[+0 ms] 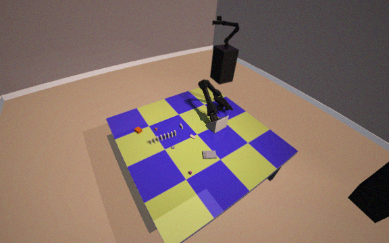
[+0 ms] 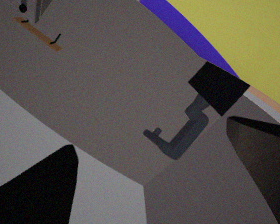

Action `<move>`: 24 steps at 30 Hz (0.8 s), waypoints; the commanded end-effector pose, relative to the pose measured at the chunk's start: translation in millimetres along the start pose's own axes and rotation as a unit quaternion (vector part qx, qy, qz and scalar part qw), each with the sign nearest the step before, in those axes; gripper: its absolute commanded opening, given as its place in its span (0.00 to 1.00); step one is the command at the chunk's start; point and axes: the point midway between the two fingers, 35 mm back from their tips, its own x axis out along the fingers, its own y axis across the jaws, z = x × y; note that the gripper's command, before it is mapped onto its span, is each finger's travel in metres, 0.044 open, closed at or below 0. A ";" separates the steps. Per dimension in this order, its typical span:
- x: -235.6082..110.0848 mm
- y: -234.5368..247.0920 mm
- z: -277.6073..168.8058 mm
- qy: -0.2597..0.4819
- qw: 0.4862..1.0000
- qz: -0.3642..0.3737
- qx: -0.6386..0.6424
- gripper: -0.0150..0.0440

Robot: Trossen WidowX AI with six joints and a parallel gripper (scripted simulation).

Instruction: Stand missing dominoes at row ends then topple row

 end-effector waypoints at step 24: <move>-81.2 -50.8 -0.2 -0.025 0.950 -0.220 0.218 1.00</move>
